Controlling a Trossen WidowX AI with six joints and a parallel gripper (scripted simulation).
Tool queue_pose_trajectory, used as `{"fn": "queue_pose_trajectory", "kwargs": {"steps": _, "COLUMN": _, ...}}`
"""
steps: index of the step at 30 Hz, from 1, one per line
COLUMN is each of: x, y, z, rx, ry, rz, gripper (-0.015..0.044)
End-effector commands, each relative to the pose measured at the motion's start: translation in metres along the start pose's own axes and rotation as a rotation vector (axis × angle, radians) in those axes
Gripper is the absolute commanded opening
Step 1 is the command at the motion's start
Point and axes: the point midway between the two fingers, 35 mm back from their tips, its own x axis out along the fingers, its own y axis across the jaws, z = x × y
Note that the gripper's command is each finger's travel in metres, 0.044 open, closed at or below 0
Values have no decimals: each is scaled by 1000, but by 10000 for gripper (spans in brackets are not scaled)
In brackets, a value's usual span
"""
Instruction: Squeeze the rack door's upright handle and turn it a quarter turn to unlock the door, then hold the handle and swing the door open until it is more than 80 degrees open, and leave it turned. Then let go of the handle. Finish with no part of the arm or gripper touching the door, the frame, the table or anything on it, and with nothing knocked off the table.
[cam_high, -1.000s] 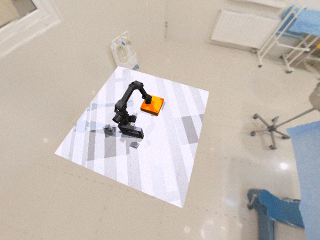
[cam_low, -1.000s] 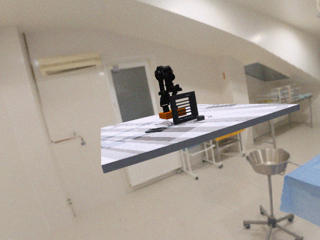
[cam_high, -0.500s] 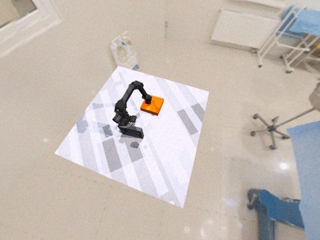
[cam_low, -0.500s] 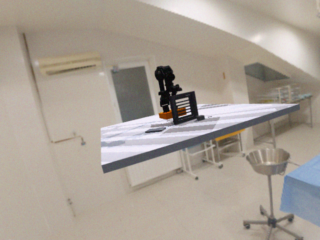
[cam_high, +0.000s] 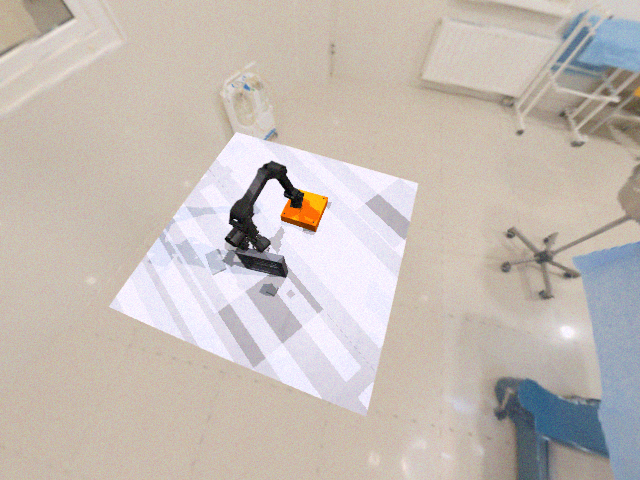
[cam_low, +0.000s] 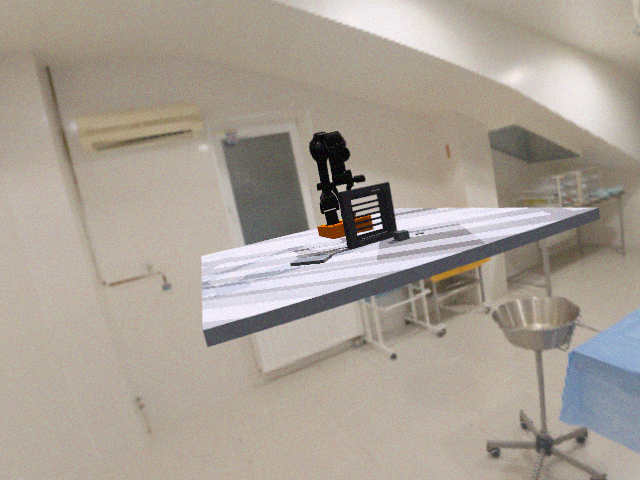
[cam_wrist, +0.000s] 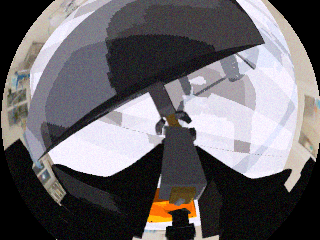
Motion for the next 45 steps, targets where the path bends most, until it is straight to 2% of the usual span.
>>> {"fn": "queue_pose_trajectory", "kwargs": {"steps": 1, "x": 0, "y": 0, "z": 0, "rx": 169, "ry": 0, "rz": -1, "gripper": 16}}
{"fn": "queue_pose_trajectory", "kwargs": {"steps": 26, "x": 0, "y": 0, "z": 0, "rx": 1393, "ry": 0, "rz": -1, "gripper": 16}}
{"fn": "queue_pose_trajectory", "kwargs": {"steps": 34, "x": 0, "y": 0, "z": 0, "rx": 1425, "ry": 0, "rz": -1, "gripper": 16}}
{"fn": "queue_pose_trajectory", "kwargs": {"steps": 44, "x": 0, "y": 0, "z": 0, "rx": 1425, "ry": 0, "rz": -1, "gripper": 278}}
{"fn": "queue_pose_trajectory", "kwargs": {"steps": 45, "x": 0, "y": 0, "z": 0, "rx": 1425, "ry": 0, "rz": -1, "gripper": 288}}
